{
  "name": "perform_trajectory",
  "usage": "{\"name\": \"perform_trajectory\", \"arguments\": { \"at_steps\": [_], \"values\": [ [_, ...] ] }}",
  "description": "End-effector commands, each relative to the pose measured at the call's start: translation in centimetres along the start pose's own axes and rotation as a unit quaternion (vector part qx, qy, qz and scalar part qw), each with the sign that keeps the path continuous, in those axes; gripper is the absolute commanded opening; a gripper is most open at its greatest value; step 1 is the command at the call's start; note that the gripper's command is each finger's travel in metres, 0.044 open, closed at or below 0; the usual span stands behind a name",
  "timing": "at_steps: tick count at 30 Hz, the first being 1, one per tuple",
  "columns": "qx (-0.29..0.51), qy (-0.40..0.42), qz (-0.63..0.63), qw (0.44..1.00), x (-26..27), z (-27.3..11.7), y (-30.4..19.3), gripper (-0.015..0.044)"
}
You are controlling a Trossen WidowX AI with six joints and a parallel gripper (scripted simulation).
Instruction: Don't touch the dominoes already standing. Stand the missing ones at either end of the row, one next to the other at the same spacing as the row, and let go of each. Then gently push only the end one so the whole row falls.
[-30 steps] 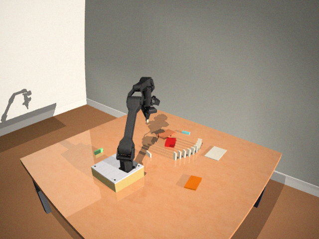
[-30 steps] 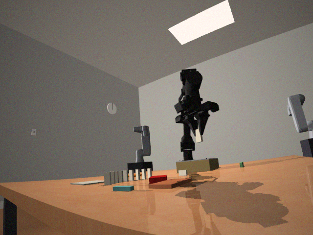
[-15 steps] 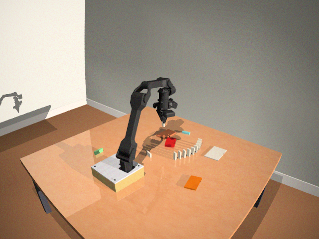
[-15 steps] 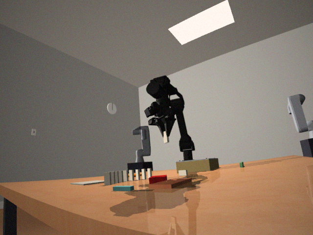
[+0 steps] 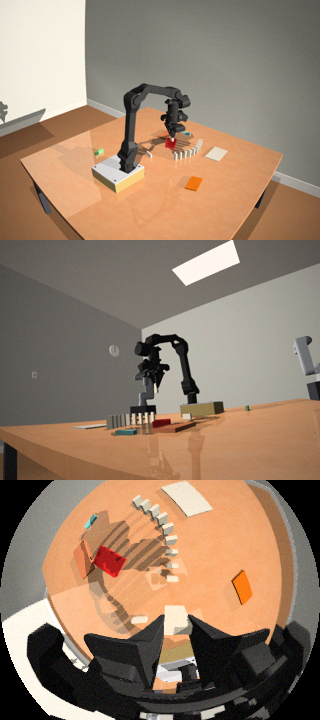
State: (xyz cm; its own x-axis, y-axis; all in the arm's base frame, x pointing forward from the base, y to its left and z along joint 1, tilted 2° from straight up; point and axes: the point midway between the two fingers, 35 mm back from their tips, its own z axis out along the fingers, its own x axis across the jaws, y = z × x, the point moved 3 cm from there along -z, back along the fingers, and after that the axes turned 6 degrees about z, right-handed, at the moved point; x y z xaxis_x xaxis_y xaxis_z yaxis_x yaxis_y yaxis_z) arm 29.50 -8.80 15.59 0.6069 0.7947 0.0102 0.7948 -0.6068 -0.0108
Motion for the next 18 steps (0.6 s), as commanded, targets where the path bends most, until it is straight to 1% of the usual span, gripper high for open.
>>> {"name": "perform_trajectory", "arguments": {
  "at_steps": [1, 18],
  "values": [
    [-0.001, 0.0, -0.008, 1.0, -0.4, 0.6, -0.3, 0.0107],
    [-0.001, 0.0, -0.008, 1.0, -0.2, 10.1, 0.2, 0.0107]
  ]
}}
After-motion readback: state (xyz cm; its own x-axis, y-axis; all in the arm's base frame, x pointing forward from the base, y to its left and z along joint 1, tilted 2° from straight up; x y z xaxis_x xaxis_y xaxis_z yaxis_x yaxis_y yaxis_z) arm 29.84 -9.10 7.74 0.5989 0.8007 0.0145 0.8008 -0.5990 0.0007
